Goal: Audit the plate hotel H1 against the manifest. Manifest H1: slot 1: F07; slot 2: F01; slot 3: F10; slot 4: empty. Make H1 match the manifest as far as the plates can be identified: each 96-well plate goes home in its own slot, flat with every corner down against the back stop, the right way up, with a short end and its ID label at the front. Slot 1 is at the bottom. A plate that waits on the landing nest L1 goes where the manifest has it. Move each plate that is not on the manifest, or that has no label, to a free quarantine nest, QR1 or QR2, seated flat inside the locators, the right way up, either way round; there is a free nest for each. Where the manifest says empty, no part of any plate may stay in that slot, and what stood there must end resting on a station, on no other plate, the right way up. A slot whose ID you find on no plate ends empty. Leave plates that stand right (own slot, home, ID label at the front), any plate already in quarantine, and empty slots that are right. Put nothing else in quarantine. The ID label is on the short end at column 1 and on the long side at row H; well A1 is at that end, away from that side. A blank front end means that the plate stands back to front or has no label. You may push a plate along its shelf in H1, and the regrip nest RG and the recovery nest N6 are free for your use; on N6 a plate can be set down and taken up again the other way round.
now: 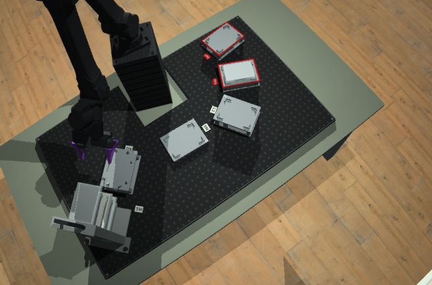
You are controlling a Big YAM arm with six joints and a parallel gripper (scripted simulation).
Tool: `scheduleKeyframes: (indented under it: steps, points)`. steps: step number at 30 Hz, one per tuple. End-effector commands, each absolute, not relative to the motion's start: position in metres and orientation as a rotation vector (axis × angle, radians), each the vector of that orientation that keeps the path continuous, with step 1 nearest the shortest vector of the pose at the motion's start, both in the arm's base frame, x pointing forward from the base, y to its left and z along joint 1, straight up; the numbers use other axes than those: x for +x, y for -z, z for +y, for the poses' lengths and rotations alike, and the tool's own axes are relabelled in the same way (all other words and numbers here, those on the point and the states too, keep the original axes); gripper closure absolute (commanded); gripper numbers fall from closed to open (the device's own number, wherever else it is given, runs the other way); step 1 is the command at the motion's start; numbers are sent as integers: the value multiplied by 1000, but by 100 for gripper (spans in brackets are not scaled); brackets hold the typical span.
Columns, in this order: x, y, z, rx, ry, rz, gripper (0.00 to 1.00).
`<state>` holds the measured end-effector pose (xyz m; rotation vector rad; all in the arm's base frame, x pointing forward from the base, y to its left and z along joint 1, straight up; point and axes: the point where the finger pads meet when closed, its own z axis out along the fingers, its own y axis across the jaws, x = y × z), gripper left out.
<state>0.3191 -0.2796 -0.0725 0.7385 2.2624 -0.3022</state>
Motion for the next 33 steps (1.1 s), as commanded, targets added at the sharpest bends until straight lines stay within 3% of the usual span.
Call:
scheduleKeyframes:
  steps: [1,33]
  points:
    - [335,67,-288,740,302,2241,0]
    - [367,68,-310,738,300,2242,0]
